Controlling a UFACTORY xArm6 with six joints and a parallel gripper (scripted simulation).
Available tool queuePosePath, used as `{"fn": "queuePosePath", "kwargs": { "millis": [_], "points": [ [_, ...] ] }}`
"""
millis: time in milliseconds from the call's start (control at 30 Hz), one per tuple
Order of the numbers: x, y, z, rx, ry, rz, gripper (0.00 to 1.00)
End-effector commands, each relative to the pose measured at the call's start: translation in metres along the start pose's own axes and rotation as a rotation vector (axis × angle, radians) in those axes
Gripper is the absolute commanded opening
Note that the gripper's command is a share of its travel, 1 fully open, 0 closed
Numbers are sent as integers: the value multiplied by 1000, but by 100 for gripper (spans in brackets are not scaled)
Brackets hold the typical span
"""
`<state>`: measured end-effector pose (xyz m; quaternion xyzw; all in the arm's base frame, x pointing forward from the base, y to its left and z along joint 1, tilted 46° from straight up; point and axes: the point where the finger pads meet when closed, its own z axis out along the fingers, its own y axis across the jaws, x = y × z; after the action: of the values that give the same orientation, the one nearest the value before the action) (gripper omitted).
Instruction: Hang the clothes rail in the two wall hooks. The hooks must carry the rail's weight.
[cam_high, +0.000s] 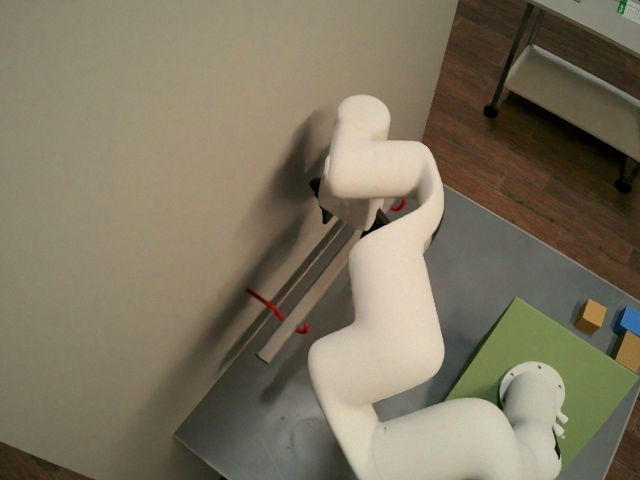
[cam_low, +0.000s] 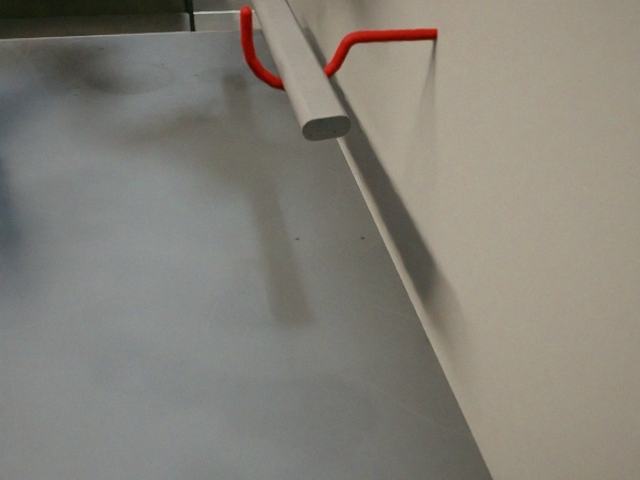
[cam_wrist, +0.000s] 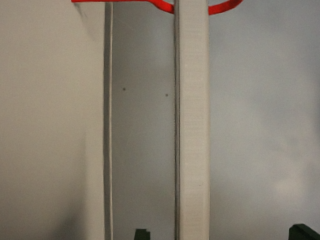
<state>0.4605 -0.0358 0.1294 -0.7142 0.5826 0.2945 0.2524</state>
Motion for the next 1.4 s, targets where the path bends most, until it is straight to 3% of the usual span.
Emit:
{"fn": "queuePosePath", "kwargs": {
  "millis": [0,1133,1167,1367],
  "points": [
    [0,-1,-2,3,2,-1,82],
    [0,-1,-2,3,2,-1,82],
    [0,1,-2,3,2,-1,100],
    [0,7,-4,3,2,-1,100]
  ]
}}
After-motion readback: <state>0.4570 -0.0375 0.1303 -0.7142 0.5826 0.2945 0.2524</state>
